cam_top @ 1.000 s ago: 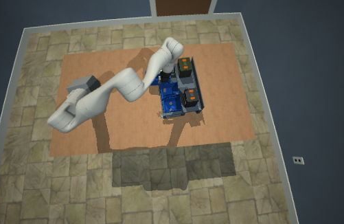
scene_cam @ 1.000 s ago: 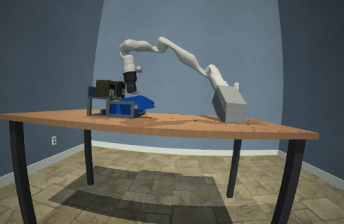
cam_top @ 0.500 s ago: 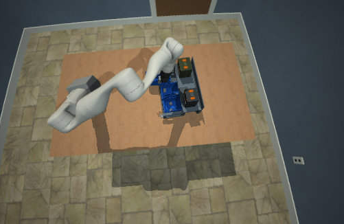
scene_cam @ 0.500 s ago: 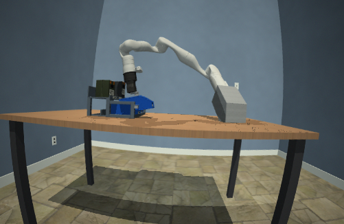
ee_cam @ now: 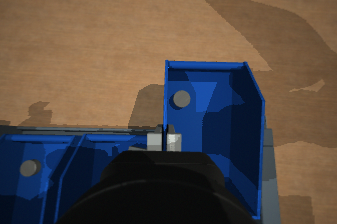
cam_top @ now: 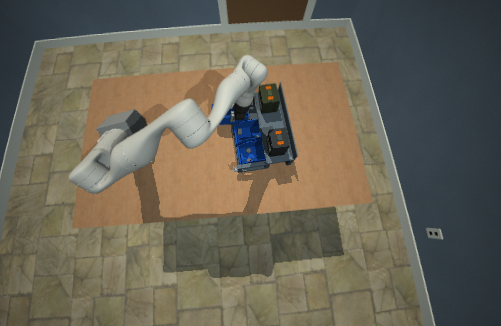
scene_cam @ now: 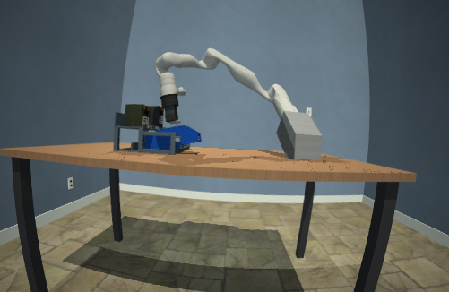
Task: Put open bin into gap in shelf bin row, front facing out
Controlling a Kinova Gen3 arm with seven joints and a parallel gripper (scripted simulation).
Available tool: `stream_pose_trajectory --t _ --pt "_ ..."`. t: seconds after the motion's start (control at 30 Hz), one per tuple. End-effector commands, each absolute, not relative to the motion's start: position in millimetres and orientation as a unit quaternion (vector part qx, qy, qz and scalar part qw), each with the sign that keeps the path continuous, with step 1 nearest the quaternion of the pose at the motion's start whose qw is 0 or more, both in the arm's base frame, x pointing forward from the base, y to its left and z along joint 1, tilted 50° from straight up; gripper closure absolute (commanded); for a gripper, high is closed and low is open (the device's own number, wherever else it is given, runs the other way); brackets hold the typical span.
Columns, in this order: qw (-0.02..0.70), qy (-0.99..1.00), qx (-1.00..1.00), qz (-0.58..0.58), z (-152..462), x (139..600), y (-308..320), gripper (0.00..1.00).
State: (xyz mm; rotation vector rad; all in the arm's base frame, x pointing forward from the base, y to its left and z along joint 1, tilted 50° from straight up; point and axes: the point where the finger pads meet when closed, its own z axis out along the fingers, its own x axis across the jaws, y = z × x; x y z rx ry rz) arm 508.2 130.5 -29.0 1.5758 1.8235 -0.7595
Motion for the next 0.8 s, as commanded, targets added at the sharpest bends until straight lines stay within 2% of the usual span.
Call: stream_pose_trajectory --t 0.0,0.77 --pt "0.303 0.688 0.594 -0.285 -28.9 508.4 131.2 1.00" --pt "0.303 0.688 0.594 -0.285 -33.6 510.5 126.1 1.00"
